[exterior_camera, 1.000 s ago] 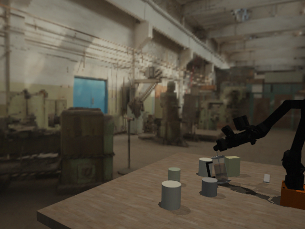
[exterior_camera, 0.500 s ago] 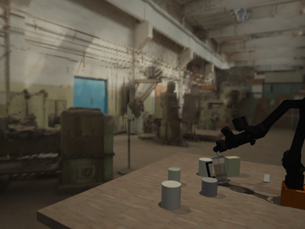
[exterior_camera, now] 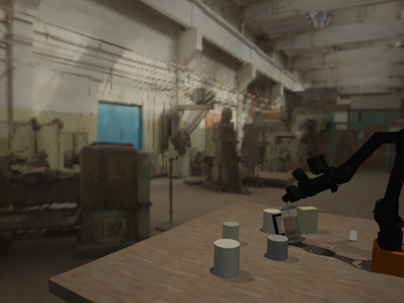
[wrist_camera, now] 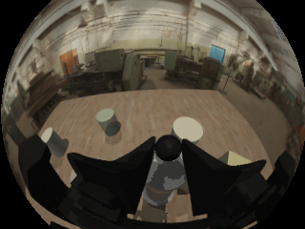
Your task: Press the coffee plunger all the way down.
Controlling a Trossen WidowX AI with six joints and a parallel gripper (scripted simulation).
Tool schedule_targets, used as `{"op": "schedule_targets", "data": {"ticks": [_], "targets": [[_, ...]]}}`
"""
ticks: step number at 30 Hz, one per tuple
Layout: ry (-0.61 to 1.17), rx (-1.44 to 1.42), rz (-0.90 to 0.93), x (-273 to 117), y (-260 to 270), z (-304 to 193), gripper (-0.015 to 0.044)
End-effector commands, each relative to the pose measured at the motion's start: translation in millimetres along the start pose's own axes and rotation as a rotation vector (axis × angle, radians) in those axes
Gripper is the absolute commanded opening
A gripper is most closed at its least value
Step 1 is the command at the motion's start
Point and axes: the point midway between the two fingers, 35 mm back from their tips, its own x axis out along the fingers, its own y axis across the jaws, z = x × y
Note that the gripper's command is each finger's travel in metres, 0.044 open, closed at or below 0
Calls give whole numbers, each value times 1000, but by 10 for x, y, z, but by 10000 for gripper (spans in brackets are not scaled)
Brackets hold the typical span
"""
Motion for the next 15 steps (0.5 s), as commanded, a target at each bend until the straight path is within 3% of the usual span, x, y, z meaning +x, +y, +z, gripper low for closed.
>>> {"op": "schedule_targets", "data": {"ticks": [1,15], "targets": [[36,8,-1,37,0,-91,119],[35,8,-1,55,0,-74,119]]}}
